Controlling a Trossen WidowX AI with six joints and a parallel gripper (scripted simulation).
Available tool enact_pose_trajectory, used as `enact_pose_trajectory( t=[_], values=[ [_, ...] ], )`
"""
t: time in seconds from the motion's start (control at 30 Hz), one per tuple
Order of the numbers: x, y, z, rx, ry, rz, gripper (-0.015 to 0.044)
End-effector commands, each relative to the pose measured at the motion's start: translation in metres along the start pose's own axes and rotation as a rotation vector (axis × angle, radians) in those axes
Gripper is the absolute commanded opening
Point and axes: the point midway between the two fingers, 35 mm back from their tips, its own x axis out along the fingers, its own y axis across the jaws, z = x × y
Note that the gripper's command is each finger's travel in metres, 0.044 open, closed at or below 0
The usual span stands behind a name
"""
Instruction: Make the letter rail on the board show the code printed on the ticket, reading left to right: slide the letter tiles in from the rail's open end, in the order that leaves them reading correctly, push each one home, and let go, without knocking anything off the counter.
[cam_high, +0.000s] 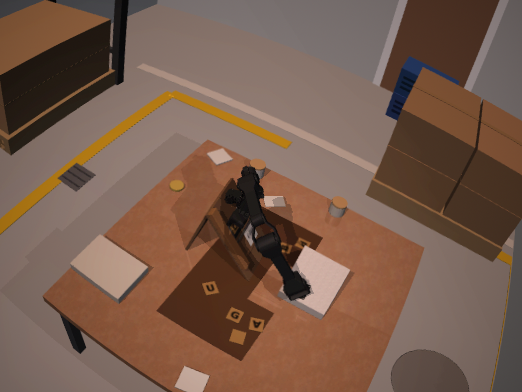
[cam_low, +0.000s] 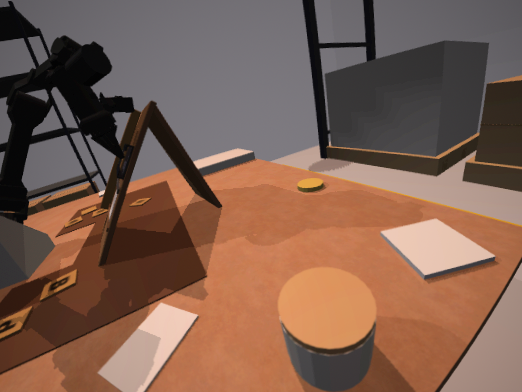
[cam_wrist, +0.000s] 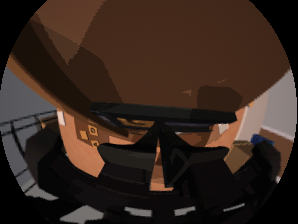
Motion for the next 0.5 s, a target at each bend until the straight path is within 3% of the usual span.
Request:
enact_pose_trajectory(
  t=[0.0, 0.47],
  values=[
    [-0.0004, 0.0024, -0.0002, 0.003, -0.004, 0.001, 0.0000],
    [-0.0004, 0.0072, 0.0004, 0.003, -0.004, 0.001, 0.0000]
  ],
)
